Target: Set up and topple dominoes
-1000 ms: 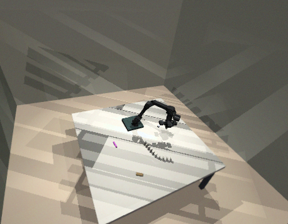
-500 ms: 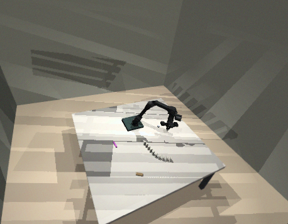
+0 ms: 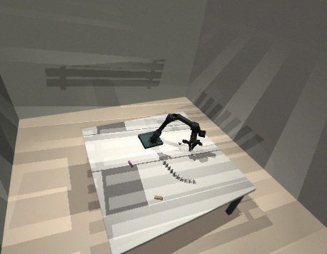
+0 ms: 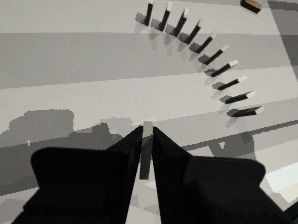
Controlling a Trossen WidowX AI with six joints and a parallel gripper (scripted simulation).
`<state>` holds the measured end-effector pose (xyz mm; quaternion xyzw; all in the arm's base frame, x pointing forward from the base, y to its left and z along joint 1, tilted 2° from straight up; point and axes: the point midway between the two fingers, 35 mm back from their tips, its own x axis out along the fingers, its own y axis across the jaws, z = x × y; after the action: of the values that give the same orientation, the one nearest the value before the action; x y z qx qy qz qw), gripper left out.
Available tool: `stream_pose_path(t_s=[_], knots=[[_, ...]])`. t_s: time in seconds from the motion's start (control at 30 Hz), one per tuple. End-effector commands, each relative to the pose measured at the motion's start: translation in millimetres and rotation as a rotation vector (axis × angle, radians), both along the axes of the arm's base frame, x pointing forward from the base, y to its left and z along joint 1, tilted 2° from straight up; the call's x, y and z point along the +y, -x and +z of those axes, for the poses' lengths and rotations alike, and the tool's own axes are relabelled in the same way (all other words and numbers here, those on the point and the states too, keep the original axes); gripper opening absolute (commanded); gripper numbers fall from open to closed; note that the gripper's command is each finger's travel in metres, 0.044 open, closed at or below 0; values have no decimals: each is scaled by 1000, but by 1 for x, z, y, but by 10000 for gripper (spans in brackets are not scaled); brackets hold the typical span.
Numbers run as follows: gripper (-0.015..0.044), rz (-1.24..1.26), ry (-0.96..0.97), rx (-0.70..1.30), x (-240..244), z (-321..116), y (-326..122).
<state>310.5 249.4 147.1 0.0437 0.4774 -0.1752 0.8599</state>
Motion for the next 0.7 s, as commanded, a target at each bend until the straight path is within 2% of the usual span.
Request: stream_pose_path(t_s=[0.0, 0.67], knots=[[24, -1, 47, -107, 2, -4, 0], [24, 17, 193, -599, 10, -9, 19]])
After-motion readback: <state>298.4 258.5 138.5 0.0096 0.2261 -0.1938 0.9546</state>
